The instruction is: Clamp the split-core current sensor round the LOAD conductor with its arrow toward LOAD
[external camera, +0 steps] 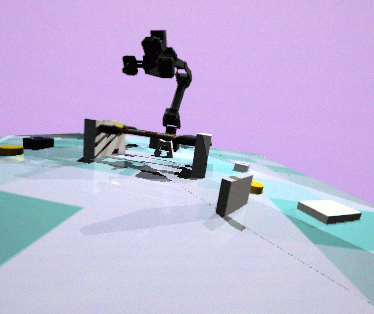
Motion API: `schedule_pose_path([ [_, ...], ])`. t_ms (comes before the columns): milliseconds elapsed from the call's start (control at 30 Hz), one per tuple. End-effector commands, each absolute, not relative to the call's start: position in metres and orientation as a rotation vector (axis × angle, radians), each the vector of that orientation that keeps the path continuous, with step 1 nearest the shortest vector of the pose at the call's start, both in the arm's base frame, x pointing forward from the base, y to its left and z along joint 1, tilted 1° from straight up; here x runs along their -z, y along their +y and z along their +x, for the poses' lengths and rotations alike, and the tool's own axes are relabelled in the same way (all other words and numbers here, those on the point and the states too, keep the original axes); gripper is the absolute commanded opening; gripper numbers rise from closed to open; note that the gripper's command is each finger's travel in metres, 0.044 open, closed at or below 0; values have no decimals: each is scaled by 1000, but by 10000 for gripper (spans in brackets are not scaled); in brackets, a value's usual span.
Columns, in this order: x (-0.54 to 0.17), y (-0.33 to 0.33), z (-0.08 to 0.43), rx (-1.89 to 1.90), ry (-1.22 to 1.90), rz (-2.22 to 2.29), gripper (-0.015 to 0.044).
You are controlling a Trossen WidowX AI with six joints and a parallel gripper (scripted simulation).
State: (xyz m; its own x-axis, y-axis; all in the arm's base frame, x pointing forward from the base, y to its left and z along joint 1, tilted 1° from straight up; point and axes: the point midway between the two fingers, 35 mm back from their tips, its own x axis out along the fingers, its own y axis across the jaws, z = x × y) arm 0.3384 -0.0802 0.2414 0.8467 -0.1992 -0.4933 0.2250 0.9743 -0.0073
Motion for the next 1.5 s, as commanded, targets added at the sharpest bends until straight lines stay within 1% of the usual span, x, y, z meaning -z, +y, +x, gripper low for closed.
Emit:
schedule_pose_path([
  [0,-189,-134,310,367,930,197,440],
  [133,-172,-152,289,417,1101,279,440],
  [200,-169,-154,285,425,1132,295,440],
  [1100,-168,-152,285,418,1139,293,440],
  [1267,-135,-81,276,246,1307,222,440],
  [1467,-99,-2,235,42,1531,71,440],
])
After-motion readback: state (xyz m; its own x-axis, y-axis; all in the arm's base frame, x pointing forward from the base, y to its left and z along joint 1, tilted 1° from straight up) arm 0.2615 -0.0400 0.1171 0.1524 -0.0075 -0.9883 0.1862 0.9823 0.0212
